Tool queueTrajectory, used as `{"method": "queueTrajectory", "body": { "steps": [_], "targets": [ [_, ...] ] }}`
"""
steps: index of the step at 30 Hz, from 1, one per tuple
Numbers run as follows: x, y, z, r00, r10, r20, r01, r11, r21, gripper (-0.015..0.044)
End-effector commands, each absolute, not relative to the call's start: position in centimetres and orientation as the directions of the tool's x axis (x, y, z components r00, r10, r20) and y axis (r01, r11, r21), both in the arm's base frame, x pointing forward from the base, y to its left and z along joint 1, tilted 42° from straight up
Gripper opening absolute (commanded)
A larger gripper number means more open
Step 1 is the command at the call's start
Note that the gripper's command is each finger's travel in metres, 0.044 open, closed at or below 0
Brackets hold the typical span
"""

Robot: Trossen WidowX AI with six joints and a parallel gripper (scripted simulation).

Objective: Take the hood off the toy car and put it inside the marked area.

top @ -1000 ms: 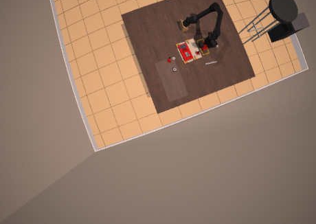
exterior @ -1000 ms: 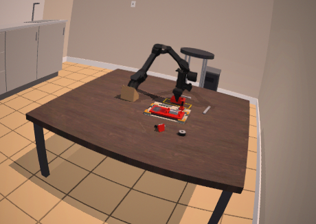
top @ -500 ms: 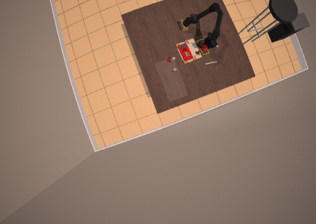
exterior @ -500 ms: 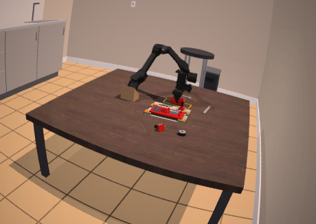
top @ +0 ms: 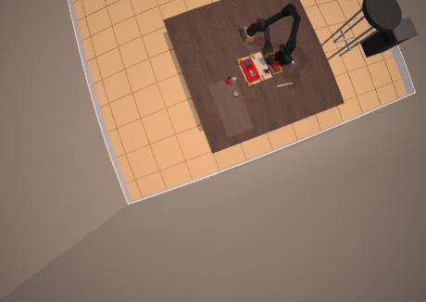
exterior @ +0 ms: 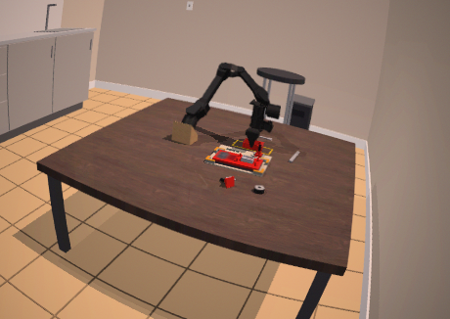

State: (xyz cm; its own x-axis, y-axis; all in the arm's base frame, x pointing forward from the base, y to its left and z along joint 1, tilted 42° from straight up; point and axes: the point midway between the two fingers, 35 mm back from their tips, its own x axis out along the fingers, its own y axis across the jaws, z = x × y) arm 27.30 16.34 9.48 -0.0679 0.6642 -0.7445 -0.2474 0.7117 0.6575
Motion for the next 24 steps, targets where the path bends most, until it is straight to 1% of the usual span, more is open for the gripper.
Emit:
{"method": "queueTrajectory", "body": {
  "steps": [1,11,20,24],
  "targets": [
    [27.3,16.3,9.5,-0.068,0.664,-0.745,-0.248,0.711,0.657,0.0184],
    [27.3,16.2,9.6,-0.068,0.664,-0.745,-0.248,0.712,0.657,0.044],
    [27.8,11.9,14.3,-0.067,0.663,-0.745,-0.247,0.713,0.657,0.044],
    [27.8,11.5,14.8,-0.067,0.664,-0.745,-0.247,0.712,0.657,0.044]
  ]
}}
